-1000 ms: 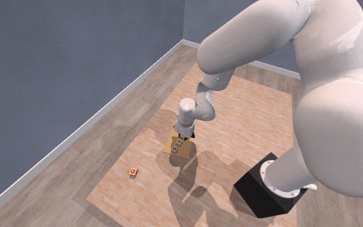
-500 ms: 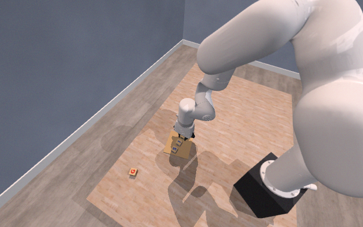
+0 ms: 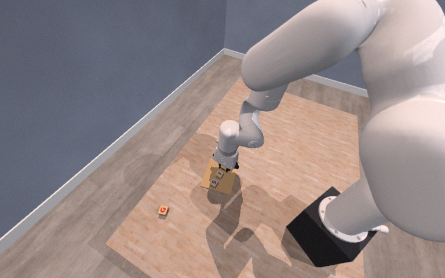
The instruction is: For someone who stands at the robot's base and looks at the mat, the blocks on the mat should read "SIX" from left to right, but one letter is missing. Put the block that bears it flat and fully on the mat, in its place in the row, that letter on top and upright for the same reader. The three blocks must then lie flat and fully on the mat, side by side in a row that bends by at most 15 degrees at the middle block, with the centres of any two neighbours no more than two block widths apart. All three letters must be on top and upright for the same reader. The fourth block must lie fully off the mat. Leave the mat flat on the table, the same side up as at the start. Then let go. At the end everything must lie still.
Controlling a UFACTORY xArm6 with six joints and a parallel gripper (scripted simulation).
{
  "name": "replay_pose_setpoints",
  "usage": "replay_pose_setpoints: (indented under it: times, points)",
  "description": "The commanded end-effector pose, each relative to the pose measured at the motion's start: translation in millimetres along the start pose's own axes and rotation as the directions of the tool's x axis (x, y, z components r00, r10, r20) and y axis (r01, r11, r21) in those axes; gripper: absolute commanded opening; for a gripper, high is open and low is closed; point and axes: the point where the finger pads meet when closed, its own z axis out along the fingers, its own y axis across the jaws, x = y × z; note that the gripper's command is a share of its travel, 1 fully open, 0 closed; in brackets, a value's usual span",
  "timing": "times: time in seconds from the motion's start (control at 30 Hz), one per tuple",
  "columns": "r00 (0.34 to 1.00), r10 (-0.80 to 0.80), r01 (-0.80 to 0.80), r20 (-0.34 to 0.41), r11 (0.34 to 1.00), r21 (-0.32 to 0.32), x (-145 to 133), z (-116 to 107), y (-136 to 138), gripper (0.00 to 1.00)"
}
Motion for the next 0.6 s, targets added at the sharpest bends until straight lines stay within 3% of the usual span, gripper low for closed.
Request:
replay_pose_setpoints:
  times: [0.0, 0.27, 0.57]
  points:
    - [1.0, 0.0, 0.0, 0.0, 1.0, 0.003, 0.2, -0.9, -1.4, 0.27]
    - [1.0, 0.0, 0.0, 0.0, 1.0, 0.003, 0.2, -0.9, -1.4, 0.27]
    - [1.0, 0.0, 0.0, 0.0, 1.0, 0.003, 0.2, -0.9, -1.4, 0.39]
